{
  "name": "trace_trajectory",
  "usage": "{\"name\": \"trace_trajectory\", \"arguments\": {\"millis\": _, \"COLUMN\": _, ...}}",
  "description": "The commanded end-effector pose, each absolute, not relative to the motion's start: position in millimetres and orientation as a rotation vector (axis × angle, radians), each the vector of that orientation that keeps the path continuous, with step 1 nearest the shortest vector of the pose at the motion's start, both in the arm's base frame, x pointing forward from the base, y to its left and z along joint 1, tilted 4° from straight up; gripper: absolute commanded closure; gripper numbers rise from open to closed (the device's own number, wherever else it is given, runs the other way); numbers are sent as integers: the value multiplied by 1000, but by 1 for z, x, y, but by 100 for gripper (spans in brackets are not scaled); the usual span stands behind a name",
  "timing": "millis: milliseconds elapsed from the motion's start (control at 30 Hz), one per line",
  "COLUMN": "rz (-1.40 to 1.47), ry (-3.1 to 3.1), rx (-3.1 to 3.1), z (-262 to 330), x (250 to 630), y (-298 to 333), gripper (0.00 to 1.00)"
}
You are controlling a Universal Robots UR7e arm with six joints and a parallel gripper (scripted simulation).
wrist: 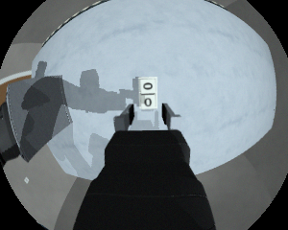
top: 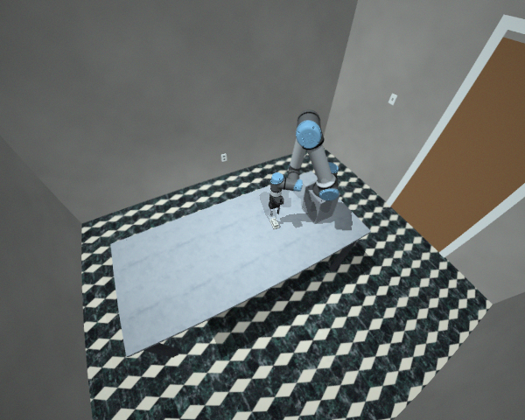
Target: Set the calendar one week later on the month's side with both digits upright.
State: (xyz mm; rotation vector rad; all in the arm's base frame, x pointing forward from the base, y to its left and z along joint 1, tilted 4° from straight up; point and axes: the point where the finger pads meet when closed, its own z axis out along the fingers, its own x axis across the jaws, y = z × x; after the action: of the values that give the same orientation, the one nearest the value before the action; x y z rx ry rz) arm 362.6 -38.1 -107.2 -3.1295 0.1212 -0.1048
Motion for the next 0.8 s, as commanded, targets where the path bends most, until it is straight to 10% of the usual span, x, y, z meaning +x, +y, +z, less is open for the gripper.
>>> {"name": "trace_trajectory", "arguments": {"millis": 0, "rz": -105, "ry": 121, "rx": -3130, "z": -102, "x": 362, "y": -38, "gripper": 10}}
{"name": "trace_trajectory", "arguments": {"millis": 767, "rz": -105, "ry": 121, "rx": -3130, "z": -101, "x": 362, "y": -38, "gripper": 0}}
